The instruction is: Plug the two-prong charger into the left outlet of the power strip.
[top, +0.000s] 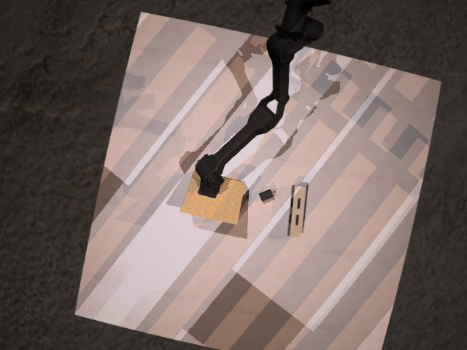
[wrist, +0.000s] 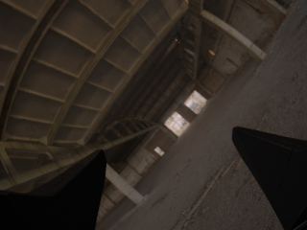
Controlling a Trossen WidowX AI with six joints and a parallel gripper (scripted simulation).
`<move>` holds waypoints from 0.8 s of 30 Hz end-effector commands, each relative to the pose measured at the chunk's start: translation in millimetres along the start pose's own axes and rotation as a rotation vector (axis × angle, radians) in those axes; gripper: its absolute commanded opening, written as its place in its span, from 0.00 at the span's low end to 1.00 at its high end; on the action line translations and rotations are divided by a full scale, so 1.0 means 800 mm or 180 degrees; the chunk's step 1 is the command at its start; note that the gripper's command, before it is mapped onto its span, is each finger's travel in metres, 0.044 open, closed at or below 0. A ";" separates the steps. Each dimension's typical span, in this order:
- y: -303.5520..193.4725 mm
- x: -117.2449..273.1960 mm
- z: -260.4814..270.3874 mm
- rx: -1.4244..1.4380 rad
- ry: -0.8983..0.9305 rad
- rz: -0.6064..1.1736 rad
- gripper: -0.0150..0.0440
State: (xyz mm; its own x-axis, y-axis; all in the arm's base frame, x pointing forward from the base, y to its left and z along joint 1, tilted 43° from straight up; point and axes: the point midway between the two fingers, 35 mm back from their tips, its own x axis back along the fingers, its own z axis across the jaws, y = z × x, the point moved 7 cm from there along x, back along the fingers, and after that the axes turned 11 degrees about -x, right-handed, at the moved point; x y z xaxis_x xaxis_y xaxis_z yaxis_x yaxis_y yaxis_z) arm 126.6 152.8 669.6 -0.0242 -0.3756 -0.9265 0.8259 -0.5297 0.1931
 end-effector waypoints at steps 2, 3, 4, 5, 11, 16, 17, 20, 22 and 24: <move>-0.012 0.001 0.032 -0.0181 0.0285 -0.0005 1.00; -0.015 0.002 0.042 -0.0215 0.0360 -0.0001 1.00; -0.019 0.002 0.051 -0.0250 0.0435 0.0003 1.00; -0.019 0.003 0.053 -0.0293 0.0469 -0.0005 1.00; -0.026 0.009 0.077 -0.0579 0.0767 -0.0038 1.00; -0.035 0.019 0.125 -0.0767 0.1140 -0.0022 1.00; -0.036 0.022 0.134 -0.0805 0.1215 -0.0021 1.00; -0.039 0.031 0.162 -0.0924 0.1439 -0.0019 1.00; -0.039 0.038 0.181 -0.1005 0.1588 -0.0021 1.00; -0.039 0.045 0.198 -0.1088 0.1738 -0.0025 1.00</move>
State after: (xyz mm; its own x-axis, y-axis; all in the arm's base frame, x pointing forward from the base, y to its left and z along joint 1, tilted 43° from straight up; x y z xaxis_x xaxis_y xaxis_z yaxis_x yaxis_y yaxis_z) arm 19.6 50.3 682.6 0.1754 0.0608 -0.9826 0.9537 -0.2581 0.1543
